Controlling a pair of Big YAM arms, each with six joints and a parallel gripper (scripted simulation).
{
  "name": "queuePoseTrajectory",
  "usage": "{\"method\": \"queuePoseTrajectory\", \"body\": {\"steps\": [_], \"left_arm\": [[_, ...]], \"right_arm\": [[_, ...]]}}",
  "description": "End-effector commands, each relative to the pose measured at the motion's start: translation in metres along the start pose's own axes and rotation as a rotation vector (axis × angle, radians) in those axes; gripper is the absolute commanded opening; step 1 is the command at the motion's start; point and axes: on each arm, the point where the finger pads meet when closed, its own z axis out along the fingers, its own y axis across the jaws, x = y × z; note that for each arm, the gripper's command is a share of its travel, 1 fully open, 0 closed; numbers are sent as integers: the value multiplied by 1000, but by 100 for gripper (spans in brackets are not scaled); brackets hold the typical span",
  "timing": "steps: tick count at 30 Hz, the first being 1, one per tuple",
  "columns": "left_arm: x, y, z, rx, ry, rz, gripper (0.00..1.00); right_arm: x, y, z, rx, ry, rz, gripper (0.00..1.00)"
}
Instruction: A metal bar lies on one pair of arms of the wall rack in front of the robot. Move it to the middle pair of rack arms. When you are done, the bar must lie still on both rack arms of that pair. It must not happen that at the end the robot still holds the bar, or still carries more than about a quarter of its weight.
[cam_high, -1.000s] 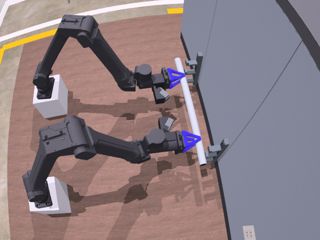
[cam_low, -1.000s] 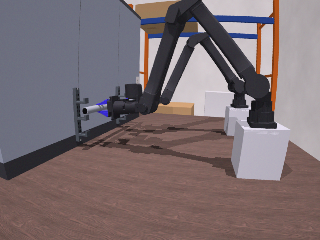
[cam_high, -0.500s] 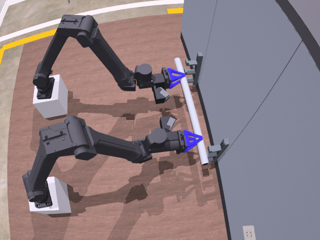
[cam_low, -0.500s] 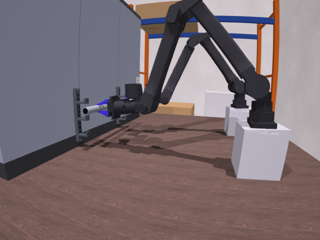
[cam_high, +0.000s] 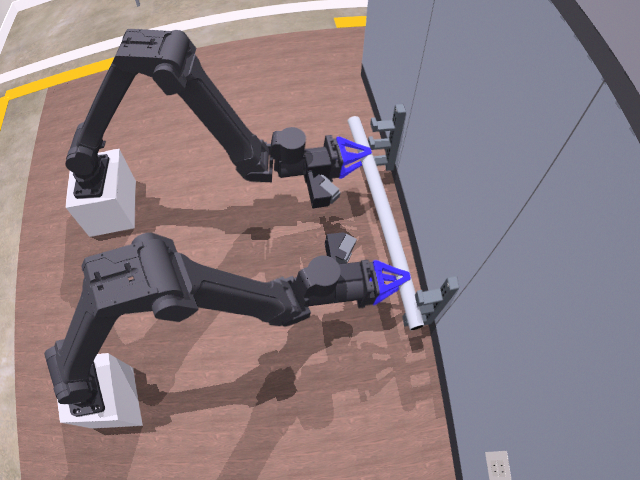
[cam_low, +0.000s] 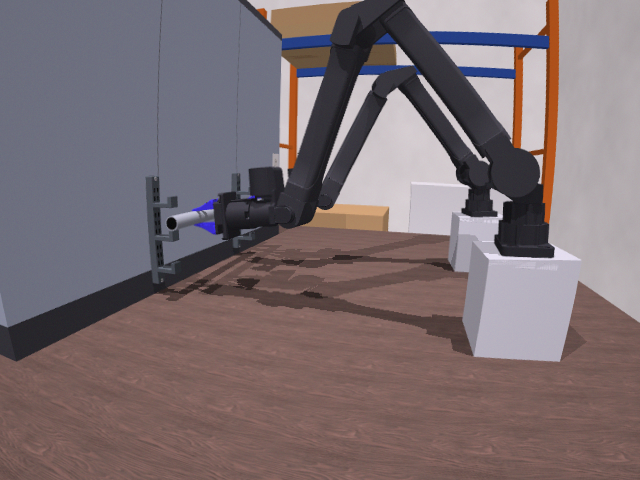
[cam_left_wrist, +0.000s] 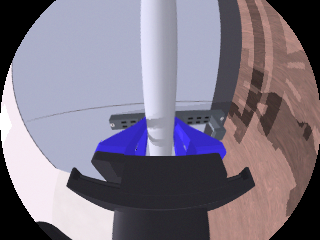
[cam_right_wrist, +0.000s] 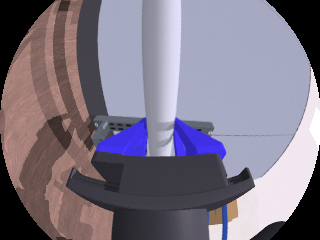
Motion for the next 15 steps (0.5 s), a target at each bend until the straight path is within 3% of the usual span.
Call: {"method": "queuePoseTrajectory", "body": {"steps": [1, 15], "left_arm": [[-20, 59, 25, -118, -33, -17, 0], [-20, 59, 37, -118, -33, -17, 0]], "right_arm": [[-3, -43, 28, 89, 3, 19, 0], [-4, -44, 40, 89, 3, 19, 0]]}}
